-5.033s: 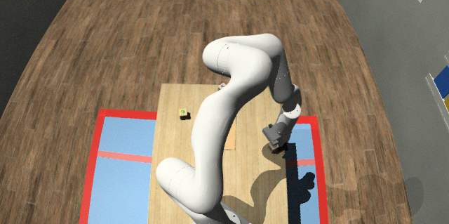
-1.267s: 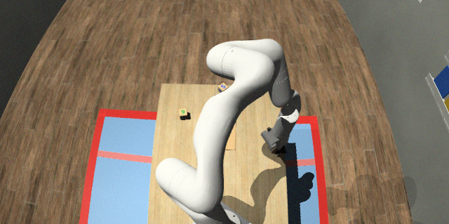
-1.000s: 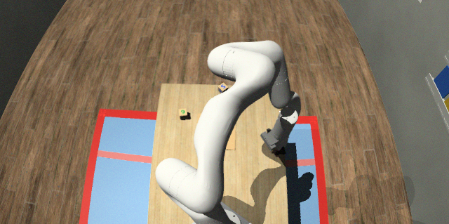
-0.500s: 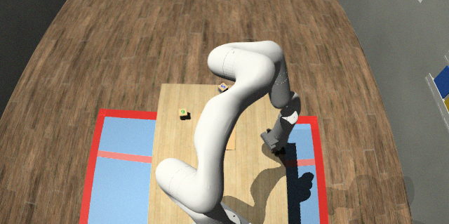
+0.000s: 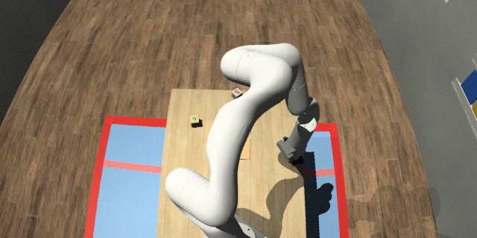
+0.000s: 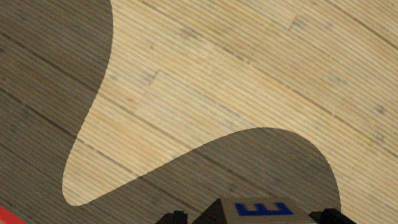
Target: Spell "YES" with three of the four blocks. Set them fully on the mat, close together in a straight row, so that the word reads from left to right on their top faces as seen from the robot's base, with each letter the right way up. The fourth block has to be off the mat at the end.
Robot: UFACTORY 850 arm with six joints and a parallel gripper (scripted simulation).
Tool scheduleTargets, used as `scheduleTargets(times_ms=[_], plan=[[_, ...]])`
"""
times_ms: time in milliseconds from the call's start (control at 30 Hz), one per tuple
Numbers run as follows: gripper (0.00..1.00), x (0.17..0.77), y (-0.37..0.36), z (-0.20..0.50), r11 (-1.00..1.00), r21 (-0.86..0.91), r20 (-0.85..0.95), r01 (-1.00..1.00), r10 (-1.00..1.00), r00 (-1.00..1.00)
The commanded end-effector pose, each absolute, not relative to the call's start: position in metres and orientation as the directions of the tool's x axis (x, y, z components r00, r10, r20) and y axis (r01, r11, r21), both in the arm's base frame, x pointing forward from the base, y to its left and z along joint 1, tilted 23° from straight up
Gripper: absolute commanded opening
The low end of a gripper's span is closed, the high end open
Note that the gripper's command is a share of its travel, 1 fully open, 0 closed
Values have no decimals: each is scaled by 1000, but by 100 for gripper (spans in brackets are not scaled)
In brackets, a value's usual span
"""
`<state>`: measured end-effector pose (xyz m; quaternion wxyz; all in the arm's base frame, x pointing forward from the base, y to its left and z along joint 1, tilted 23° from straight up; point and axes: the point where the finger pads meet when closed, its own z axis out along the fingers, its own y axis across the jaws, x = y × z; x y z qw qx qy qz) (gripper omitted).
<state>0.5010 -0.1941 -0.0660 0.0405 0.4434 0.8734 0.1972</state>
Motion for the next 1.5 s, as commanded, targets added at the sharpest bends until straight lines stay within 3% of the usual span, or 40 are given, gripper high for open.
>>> scheduleTargets(times_ms=[0,100,133,667,700,1467], plan=[[84,502,-195,-65,529,381,103,758,791,-603],[84,502,-195,-65,529,381,103,758,791,-603],[62,502,-195,-65,529,381,103,758,791,-603],[62,502,-195,-65,529,381,103,758,791,-603],[41,502,-195,-65,529,381,103,758,791,-603],[41,502,-195,-65,529,381,103,758,791,-603]])
